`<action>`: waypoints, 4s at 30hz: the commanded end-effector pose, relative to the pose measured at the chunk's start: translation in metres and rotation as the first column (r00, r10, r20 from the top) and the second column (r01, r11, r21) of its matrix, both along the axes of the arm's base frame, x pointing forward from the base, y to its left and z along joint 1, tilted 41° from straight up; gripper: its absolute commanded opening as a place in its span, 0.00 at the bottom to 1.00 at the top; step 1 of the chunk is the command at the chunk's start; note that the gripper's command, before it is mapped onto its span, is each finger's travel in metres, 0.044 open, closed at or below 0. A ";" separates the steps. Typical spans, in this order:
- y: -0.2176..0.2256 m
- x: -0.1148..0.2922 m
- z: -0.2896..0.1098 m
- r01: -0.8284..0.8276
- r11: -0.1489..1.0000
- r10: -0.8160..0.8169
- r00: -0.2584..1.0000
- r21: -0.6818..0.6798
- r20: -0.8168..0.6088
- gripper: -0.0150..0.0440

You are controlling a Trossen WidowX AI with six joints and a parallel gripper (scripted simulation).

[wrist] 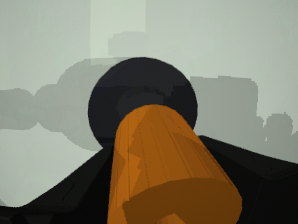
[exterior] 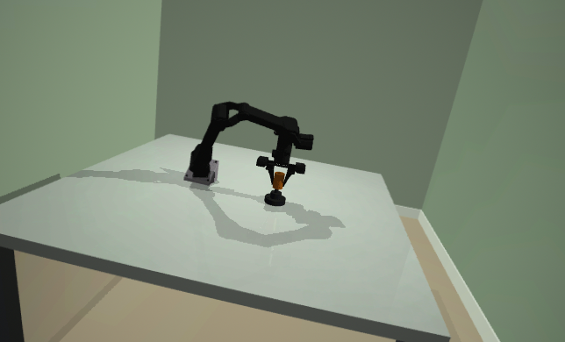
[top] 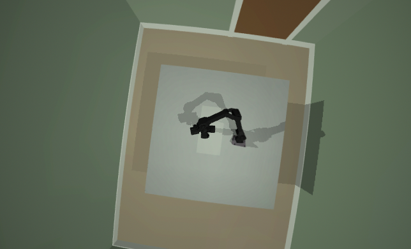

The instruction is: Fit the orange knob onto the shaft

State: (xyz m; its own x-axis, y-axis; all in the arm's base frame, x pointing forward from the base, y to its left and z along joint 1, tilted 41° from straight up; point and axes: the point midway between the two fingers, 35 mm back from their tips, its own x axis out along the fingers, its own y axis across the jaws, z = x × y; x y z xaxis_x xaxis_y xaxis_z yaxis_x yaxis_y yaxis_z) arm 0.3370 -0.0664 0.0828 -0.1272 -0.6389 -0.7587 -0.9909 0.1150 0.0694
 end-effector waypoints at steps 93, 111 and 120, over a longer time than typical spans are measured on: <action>0.000 0.001 0.001 -0.162 0.986 0.165 0.978 0.038 -0.129 0.25; 0.002 -0.001 0.000 -0.162 0.986 0.165 0.978 0.038 -0.130 0.25; 0.002 0.001 0.002 -0.162 0.986 0.165 0.978 0.038 -0.129 0.25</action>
